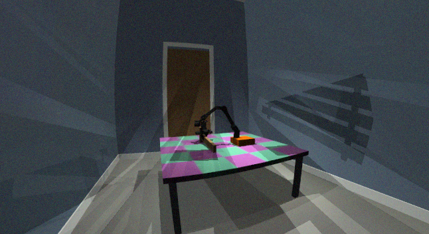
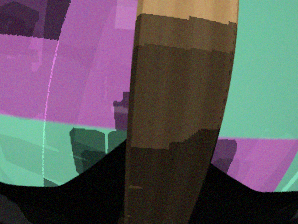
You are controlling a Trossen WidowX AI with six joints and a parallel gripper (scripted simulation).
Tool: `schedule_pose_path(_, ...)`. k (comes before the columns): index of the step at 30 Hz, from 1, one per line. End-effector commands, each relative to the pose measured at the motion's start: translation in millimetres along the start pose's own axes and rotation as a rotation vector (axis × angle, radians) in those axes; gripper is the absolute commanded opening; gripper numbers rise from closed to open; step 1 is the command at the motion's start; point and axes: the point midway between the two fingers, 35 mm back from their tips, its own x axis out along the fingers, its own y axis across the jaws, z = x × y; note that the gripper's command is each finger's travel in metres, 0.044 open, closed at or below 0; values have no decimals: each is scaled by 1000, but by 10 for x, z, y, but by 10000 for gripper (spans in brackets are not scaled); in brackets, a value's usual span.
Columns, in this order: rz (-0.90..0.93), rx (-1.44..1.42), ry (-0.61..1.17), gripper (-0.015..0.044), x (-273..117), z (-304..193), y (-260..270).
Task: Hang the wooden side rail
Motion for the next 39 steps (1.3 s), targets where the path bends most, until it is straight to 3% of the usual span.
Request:
schedule_pose_path(1,-9,-2,6,0,-34,-22,-24)
schedule_pose_path(39,-9,-2,7,0,-33,-61,-27)
